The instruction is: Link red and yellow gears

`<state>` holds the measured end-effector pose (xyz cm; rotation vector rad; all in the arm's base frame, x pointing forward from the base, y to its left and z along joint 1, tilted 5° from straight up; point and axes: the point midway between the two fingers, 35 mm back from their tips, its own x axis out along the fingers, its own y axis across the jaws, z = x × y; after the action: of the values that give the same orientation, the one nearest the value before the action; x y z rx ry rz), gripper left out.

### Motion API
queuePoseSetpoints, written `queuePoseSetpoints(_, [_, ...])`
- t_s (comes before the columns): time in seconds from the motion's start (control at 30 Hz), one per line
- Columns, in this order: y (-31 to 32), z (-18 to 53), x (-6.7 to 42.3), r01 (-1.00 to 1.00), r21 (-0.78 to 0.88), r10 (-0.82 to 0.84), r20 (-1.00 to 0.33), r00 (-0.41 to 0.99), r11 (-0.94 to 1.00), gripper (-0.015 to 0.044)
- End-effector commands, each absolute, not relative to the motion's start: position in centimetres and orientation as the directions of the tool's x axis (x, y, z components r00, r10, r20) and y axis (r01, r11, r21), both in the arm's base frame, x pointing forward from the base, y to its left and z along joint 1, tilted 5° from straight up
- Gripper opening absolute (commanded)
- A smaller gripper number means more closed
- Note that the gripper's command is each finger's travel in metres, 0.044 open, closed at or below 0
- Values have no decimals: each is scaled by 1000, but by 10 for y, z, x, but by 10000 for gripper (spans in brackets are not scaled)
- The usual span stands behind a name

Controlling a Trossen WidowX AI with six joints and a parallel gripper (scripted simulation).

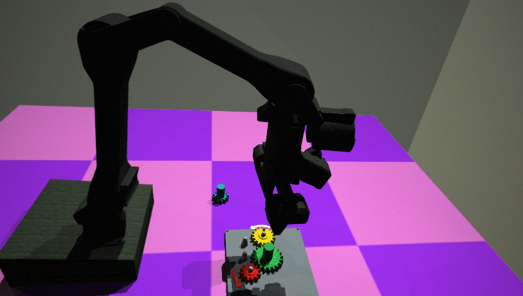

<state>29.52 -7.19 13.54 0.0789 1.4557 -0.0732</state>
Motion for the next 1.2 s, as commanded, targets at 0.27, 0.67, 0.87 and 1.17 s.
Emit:
queuePoseSetpoints(0.27, [71,153,295,91,22,13,-994,104,996,440])
queuePoseSetpoints(0.67, [210,171,218,90,38,28,-994,107,995,440])
queuePoseSetpoints(0.87, [211,172,217,90,38,28,-994,107,995,440])
queuePoseSetpoints(1.17, [211,172,217,90,38,28,-994,107,995,440])
